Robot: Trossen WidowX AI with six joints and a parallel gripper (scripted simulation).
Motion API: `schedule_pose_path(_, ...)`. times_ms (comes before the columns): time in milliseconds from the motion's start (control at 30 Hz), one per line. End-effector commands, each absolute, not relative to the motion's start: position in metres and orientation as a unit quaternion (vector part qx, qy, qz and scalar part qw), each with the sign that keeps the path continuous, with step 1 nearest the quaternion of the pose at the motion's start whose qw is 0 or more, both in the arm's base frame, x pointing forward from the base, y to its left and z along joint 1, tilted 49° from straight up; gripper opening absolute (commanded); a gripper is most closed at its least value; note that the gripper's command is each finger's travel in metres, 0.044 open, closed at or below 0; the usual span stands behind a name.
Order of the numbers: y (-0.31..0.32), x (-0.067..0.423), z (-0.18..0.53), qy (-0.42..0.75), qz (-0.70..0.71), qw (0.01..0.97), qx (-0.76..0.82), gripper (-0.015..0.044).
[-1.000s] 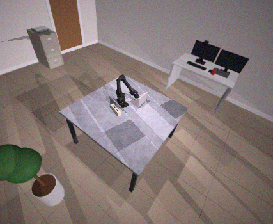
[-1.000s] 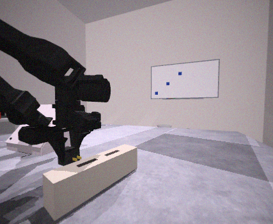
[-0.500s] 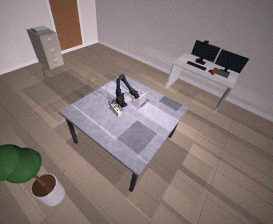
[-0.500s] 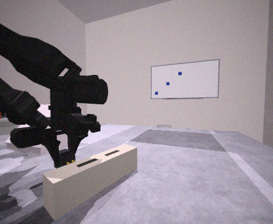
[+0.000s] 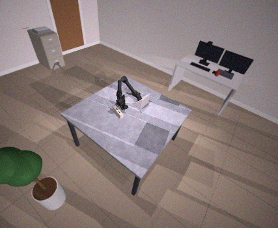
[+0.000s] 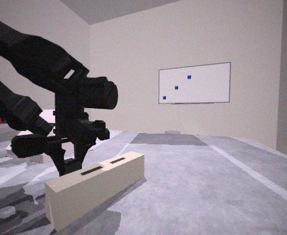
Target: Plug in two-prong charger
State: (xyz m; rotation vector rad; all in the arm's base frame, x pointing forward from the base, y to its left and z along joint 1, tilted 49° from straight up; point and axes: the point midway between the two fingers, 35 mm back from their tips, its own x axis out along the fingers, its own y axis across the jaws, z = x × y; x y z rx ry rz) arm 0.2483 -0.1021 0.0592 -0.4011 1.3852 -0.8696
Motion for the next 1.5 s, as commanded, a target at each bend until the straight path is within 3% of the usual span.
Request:
schedule_pose_path(0,-0.104,0.254,0.062,0.612,-0.387,0.666,-0.179,0.0000)
schedule_pose_path(1467,-0.110,0.273,0.068,0.608,-0.394,0.668,-0.172,0.0000)
